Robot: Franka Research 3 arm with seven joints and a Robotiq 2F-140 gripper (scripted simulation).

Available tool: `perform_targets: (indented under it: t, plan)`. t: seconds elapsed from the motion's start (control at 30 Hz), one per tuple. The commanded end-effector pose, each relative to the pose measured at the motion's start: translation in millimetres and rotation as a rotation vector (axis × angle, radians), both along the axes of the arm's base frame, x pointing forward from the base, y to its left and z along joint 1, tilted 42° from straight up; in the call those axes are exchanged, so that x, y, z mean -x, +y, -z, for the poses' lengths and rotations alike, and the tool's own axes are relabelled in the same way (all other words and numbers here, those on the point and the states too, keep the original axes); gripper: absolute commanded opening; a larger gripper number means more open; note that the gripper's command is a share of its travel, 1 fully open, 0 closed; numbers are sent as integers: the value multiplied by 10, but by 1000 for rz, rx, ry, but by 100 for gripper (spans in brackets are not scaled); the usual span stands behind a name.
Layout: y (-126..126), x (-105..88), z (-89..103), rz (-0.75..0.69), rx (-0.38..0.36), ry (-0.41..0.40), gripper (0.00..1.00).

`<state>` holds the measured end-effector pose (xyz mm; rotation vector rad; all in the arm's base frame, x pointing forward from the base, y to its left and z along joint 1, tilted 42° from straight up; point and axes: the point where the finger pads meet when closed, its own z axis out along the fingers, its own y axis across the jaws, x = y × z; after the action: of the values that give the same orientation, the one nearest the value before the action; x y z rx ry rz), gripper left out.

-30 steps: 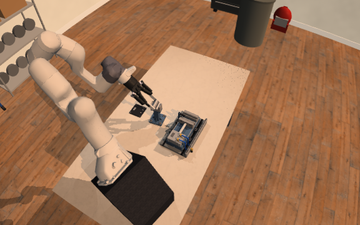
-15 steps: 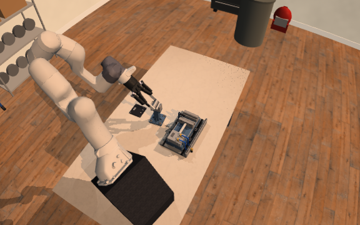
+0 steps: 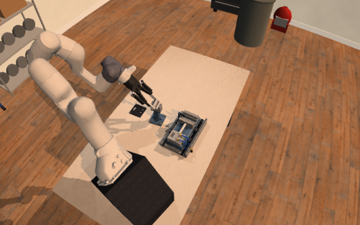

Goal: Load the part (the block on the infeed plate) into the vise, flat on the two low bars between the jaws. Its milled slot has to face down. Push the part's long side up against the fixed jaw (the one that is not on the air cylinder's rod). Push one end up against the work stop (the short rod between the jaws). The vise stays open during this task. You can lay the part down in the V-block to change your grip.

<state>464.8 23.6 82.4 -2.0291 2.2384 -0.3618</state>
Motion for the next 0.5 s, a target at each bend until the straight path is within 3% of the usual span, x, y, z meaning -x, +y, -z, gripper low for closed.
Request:
perform_targets:
  t: [0.0,0.47]
  plan:
    - [-18,16,-10,-2,1,4,0]
    - [-58,31,-58,-2,1,4,0]
